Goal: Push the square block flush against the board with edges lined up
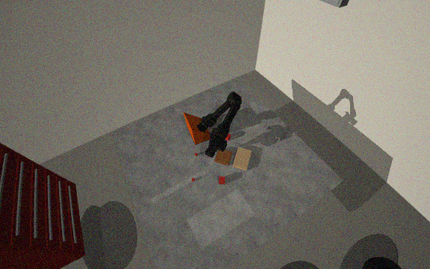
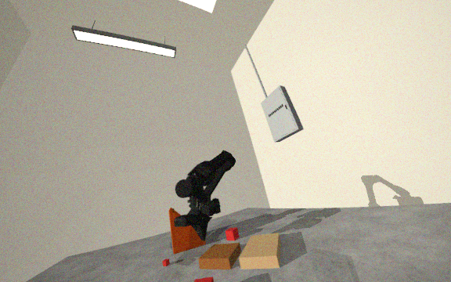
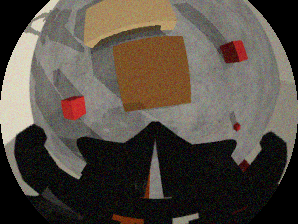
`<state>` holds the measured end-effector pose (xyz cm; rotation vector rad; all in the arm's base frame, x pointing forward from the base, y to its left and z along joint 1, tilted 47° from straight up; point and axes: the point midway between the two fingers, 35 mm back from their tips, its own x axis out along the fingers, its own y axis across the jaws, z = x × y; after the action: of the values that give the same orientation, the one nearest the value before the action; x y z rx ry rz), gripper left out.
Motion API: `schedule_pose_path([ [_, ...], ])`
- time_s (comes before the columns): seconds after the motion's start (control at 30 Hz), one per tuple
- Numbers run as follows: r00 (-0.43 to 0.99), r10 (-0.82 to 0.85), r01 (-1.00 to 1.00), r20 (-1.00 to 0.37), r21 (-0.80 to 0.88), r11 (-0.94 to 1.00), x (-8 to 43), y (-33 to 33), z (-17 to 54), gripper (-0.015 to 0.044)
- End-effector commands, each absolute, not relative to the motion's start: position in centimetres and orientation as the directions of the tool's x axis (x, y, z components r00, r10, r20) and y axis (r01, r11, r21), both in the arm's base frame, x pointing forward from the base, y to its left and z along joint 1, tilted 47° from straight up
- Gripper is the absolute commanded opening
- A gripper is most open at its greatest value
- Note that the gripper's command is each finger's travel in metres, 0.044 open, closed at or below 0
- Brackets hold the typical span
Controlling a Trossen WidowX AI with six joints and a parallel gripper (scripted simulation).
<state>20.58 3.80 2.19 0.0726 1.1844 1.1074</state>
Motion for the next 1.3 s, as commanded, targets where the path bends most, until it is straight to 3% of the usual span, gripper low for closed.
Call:
schedule_pose_path([
  [0.0,-0.05,0.719,-0.738,-0.693,0.511,0.44,20.2,2.8,1.2,0.0],
  [0.27,-0.05,0.722,-0.772,-0.69,0.486,0.41,20.0,2.7,0.7,0.0],
  [0.47,-0.051,0.726,-0.772,-0.686,0.488,0.407,19.6,6.6,-2.8,0.0],
  [1.27,-0.05,0.724,-0.772,-0.688,0.486,0.409,21.6,8.1,-1.3,0.0],
])
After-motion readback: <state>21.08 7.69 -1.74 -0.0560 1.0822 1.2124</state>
